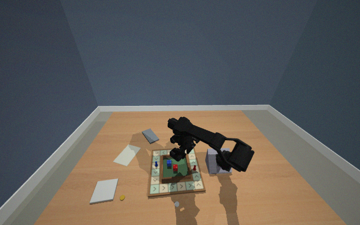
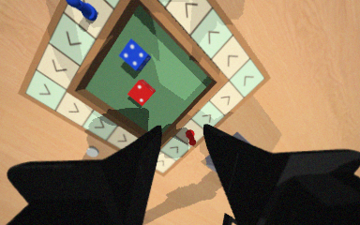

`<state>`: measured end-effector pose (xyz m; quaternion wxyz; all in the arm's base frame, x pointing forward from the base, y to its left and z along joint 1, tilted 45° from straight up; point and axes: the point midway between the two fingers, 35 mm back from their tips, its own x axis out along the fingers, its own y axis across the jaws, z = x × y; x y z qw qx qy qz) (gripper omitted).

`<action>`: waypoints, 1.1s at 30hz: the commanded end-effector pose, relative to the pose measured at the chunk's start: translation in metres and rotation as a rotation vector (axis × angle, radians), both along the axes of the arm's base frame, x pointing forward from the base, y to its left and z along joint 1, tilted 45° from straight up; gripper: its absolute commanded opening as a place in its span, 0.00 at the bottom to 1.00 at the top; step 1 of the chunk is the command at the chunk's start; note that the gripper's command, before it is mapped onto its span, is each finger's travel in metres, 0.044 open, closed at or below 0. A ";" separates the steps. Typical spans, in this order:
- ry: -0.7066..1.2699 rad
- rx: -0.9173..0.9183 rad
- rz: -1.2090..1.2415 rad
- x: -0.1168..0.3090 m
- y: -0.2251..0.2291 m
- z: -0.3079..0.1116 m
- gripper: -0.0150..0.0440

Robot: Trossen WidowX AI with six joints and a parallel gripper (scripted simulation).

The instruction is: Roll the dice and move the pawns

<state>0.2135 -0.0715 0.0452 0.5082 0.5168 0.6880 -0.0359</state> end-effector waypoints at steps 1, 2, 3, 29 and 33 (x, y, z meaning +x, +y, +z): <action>-0.386 -0.001 0.390 -0.054 0.034 0.000 0.59; -0.396 -0.001 0.399 -0.055 0.035 0.000 0.59; -0.396 -0.001 0.399 -0.055 0.035 0.000 0.59; -0.396 -0.002 0.399 -0.052 0.055 -0.018 0.59; -0.396 -0.002 0.399 -0.051 0.059 -0.023 0.59</action>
